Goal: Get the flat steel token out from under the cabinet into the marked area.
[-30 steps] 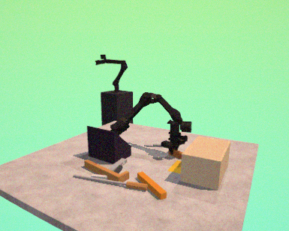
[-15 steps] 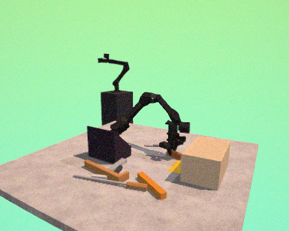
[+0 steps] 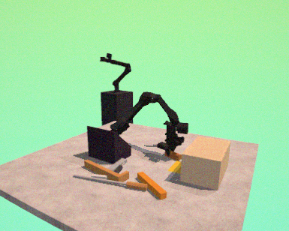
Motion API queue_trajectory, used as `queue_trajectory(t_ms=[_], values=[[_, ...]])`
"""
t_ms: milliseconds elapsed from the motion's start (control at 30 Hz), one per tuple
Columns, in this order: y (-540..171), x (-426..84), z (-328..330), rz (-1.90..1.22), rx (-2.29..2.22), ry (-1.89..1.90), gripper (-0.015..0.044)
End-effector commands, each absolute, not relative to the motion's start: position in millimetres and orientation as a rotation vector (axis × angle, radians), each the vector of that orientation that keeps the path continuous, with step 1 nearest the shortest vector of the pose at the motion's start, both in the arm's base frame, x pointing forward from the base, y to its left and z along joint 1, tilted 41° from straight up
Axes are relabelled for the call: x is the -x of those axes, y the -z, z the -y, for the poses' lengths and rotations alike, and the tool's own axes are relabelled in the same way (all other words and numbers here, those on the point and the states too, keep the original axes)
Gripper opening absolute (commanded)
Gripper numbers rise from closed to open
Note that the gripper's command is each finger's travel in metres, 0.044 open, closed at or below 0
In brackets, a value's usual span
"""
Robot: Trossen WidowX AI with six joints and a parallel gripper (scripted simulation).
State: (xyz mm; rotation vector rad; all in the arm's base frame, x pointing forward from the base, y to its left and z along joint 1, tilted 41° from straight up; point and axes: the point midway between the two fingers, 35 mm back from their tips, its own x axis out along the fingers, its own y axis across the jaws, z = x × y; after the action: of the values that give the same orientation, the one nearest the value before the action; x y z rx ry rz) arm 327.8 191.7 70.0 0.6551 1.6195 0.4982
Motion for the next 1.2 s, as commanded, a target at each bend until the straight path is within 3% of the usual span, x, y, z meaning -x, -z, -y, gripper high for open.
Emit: queue_trajectory(t_ms=[0, 1167], values=[[-63.3, -327.2, -185.7, -1.621, -0.650, -0.486, 0.0000], [-41.5, -322.4, -160.5, -1.622, -0.649, -0.485, 0.0000]])
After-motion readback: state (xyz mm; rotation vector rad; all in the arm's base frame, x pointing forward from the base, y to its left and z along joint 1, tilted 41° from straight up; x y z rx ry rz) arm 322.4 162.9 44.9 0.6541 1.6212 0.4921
